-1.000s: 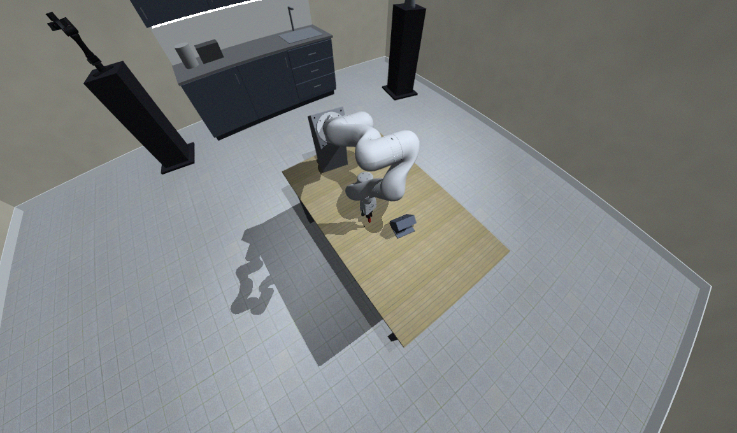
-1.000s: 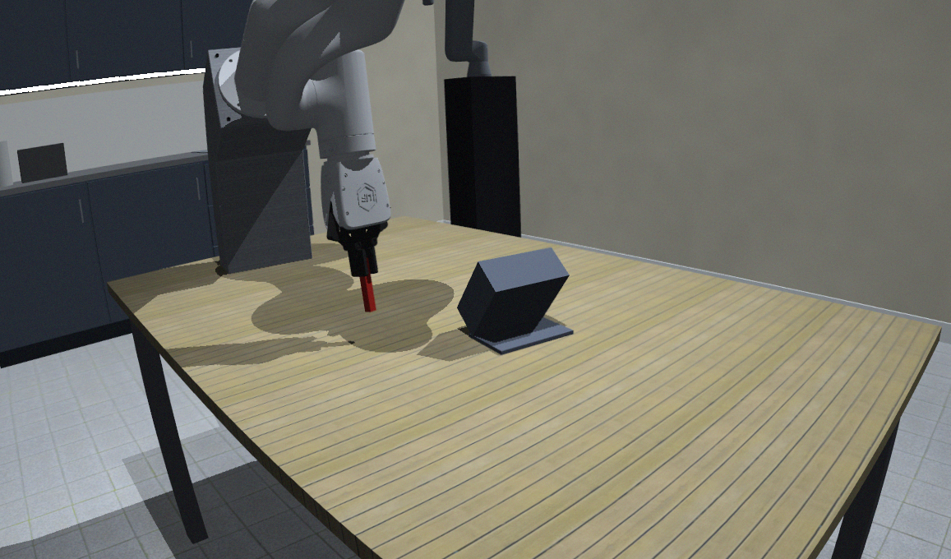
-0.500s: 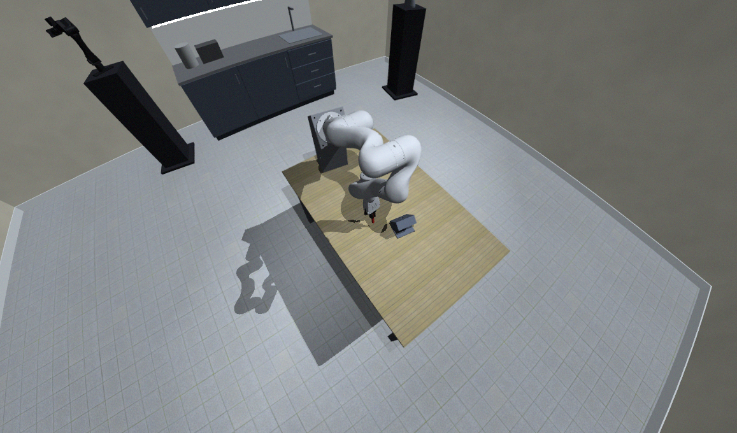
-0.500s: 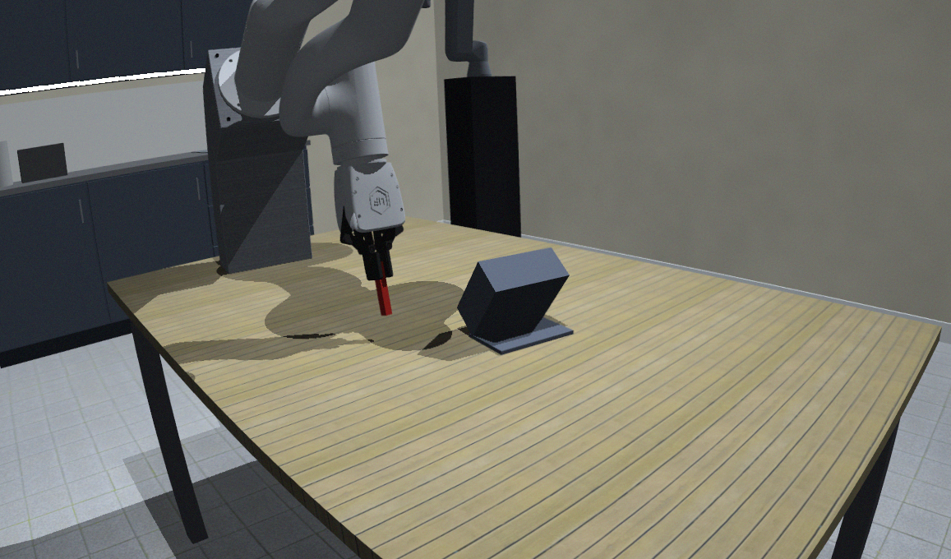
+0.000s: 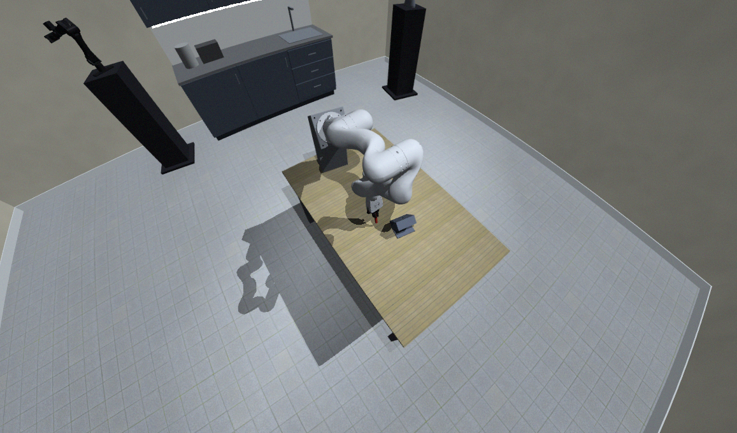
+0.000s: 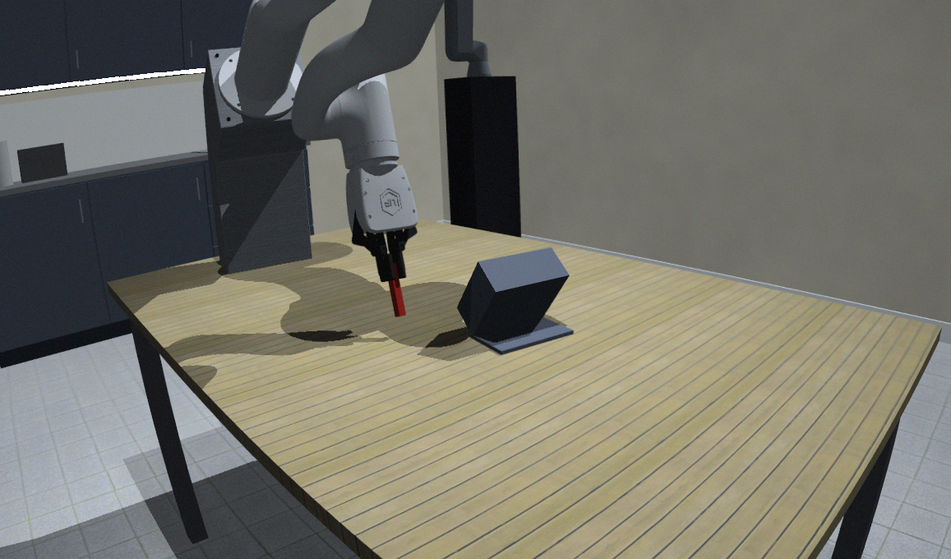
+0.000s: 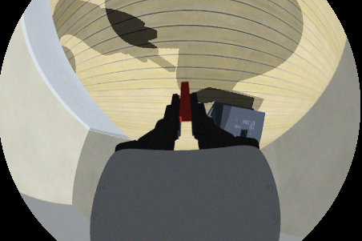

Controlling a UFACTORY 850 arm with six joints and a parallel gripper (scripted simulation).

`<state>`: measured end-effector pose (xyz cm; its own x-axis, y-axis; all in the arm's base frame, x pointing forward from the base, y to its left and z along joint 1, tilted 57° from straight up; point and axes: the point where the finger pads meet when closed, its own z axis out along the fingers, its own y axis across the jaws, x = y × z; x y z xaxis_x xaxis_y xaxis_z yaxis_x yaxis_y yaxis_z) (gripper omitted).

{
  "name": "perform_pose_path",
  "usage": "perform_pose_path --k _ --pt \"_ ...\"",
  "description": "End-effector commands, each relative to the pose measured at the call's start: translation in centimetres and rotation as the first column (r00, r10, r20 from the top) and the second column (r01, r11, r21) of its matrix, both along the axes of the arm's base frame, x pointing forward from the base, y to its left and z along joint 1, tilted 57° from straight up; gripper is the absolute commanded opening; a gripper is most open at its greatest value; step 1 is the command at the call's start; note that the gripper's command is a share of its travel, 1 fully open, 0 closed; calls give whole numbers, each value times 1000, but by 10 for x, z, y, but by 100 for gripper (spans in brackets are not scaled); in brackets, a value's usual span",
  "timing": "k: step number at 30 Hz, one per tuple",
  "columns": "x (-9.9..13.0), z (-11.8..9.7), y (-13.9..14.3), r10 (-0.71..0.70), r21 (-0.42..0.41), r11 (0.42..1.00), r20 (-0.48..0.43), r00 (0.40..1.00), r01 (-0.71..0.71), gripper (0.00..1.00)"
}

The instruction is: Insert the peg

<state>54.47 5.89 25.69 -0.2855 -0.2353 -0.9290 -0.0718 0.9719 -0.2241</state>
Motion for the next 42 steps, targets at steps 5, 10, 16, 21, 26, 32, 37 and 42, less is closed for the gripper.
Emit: perform_pose_path --k 5,10,16,21,26,32,37,42 --pt "1 -1 9 -15 26 1000 31 999 14 0" --pt "2 -1 16 -27 48 999 58 998 24 0" --pt "1 -2 25 -41 72 997 90 995 35 0" --pt "1 -2 29 -48 84 996 106 993 39 0" --pt "0 -2 37 -59 103 994 133 989 46 0" --pt "-2 -3 45 -72 124 991 166 983 52 0" --pt "-4 -3 51 -80 137 989 188 979 54 0" --pt "-6 -3 57 -87 150 987 211 974 55 0"
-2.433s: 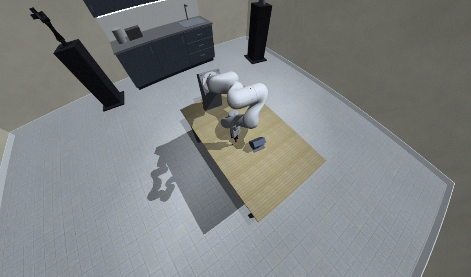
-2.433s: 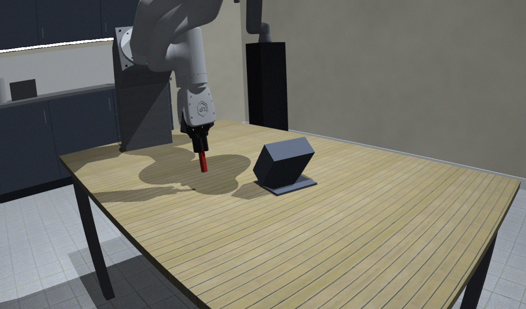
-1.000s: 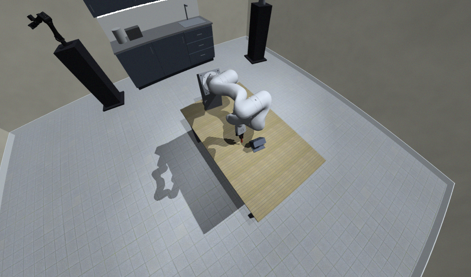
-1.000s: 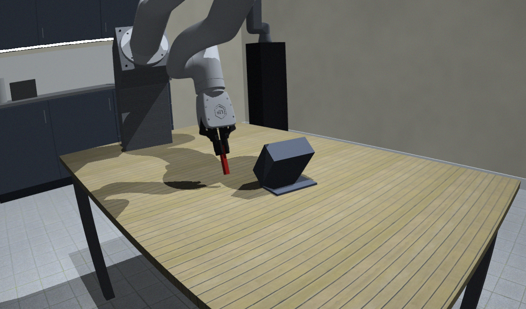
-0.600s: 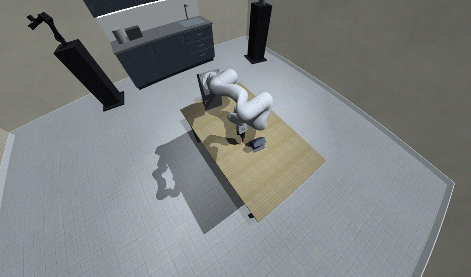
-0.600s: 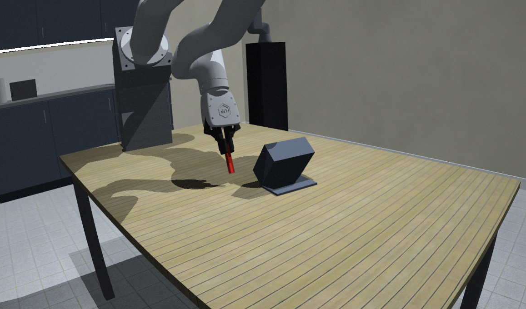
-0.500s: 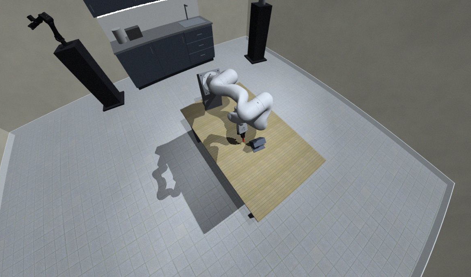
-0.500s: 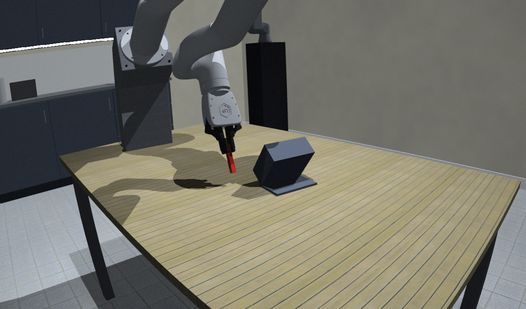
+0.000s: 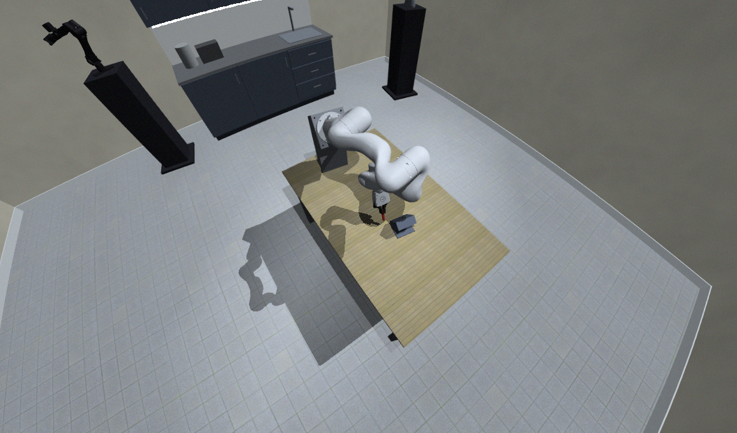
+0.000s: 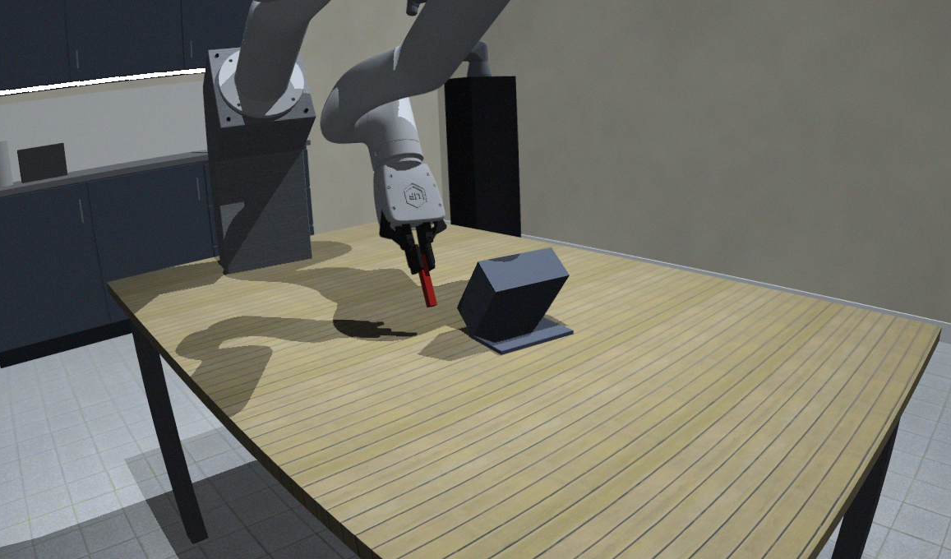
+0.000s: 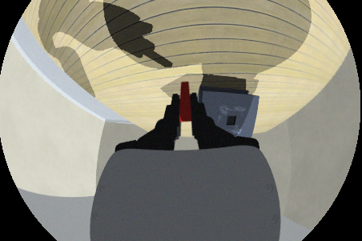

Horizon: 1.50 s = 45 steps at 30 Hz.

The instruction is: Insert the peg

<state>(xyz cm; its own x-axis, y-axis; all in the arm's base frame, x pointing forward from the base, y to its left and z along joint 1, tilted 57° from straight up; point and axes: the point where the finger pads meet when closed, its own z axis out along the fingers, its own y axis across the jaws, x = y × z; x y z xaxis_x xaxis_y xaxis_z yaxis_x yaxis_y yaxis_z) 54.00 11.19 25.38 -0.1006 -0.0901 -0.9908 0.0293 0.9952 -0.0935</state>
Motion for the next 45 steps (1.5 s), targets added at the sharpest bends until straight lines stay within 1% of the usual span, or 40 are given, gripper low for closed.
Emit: perform_pose_path --k 1,11,13,28,30,45 --pt "-2 0 5 -4 10 1000 21 1000 4 0" --pt "-10 0 19 -14 34 999 83 996 11 0" --pt "-10 0 19 -14 34 999 83 996 11 0" --pt "-25 1 41 -19 63 998 179 984 8 0" --pt "-25 1 41 -19 63 998 179 984 8 0" --pt "-46 4 63 -11 80 997 279 960 -12 0"
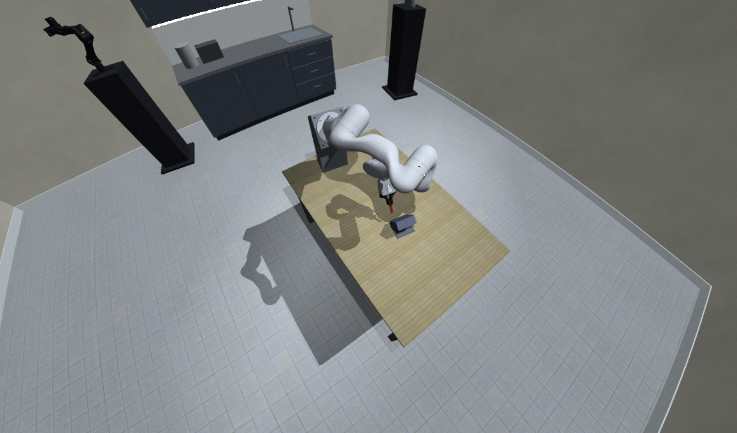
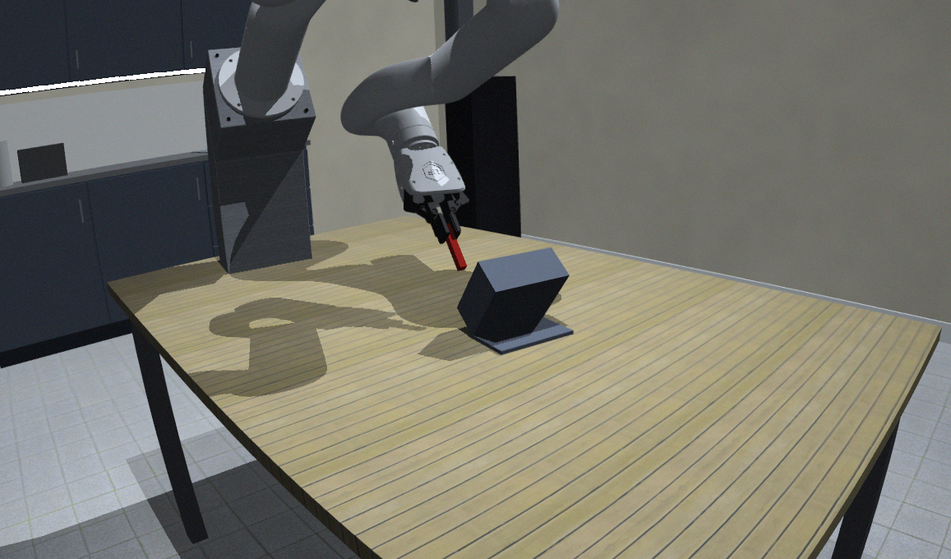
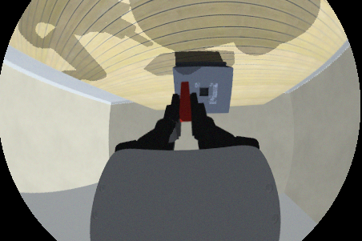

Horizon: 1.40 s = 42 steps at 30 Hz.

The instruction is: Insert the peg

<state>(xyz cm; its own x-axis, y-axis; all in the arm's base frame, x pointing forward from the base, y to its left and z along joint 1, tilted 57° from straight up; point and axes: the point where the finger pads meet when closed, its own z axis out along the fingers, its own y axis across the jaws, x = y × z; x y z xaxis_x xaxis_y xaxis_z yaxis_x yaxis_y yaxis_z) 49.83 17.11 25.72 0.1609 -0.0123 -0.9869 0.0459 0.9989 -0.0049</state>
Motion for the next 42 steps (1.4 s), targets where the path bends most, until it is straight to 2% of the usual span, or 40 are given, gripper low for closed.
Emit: perform_pose_path --k 1,25,36,42 --pt "-5 1 4 4 2 1000 20 1000 -4 0" --pt "-40 5 35 43 6 999 161 986 -45 0" --pt "-26 10 35 43 7 999 161 986 -45 0" --pt "-10 15 35 44 7 999 161 986 -45 0"
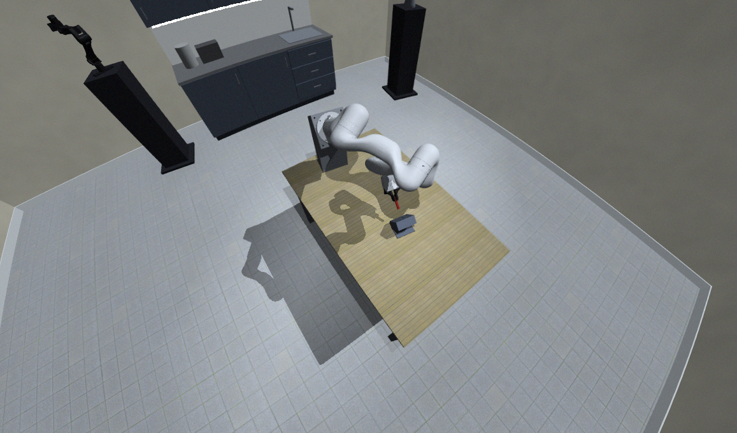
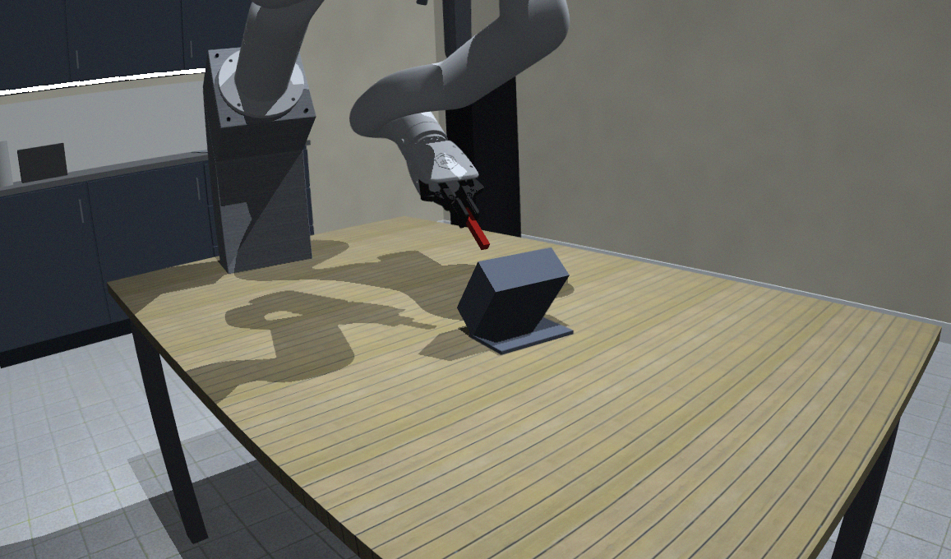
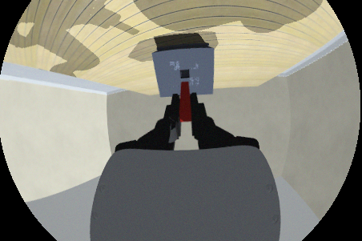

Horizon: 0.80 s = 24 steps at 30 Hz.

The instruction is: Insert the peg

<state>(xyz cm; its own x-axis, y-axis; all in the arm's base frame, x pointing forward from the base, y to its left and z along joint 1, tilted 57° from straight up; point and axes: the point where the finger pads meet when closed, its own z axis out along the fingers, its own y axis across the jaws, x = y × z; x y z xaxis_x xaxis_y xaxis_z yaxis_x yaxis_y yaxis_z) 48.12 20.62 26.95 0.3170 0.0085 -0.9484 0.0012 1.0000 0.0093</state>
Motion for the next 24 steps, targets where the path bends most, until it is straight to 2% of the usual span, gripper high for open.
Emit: perform_pose_path --k 1,9,24 --pt "9 4 0 0 0 1000 1 1000 0 0" --pt "24 9 0 0 0 1000 1 1000 0 0" --pt "32 11 0 0 0 1000 1 1000 0 0"
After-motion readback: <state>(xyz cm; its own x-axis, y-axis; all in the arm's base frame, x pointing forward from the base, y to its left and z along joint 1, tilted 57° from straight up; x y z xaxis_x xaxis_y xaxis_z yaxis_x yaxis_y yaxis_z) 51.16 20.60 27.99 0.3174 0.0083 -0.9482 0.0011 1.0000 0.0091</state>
